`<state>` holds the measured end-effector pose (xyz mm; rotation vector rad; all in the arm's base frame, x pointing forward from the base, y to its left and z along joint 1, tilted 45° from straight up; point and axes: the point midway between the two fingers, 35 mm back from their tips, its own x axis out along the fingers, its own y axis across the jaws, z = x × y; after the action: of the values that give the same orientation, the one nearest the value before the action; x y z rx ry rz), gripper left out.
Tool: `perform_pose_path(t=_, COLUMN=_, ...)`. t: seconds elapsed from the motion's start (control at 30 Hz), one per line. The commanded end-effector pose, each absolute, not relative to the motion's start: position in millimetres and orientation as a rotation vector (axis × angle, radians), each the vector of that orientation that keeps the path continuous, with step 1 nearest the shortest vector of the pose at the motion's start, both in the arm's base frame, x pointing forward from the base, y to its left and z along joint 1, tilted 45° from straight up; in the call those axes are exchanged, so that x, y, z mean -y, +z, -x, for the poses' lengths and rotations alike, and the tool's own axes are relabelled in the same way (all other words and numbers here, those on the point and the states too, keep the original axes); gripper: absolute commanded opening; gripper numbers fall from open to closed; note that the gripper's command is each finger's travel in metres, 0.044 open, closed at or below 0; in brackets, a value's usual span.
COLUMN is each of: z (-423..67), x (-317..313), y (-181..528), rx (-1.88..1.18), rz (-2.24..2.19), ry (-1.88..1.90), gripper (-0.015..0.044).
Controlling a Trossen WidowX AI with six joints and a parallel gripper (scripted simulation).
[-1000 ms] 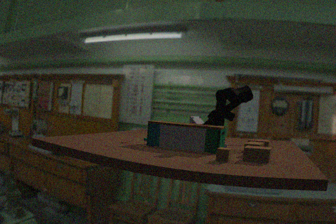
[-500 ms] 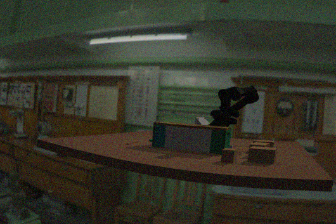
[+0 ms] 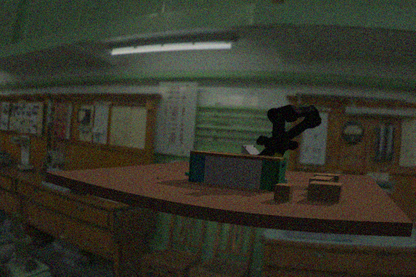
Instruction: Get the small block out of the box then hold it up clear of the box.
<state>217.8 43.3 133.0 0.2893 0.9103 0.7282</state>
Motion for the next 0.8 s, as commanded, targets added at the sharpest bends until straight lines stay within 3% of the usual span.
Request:
perform_pose_path(t=0.0, z=-219, x=-40, y=138, rx=-0.965, rz=-0.456, ry=0.653, gripper=0.0)
perform_pose_path(t=0.77, z=-214, x=-29, y=151, rx=-1.238, rz=-1.339, ry=0.191, gripper=0.0)
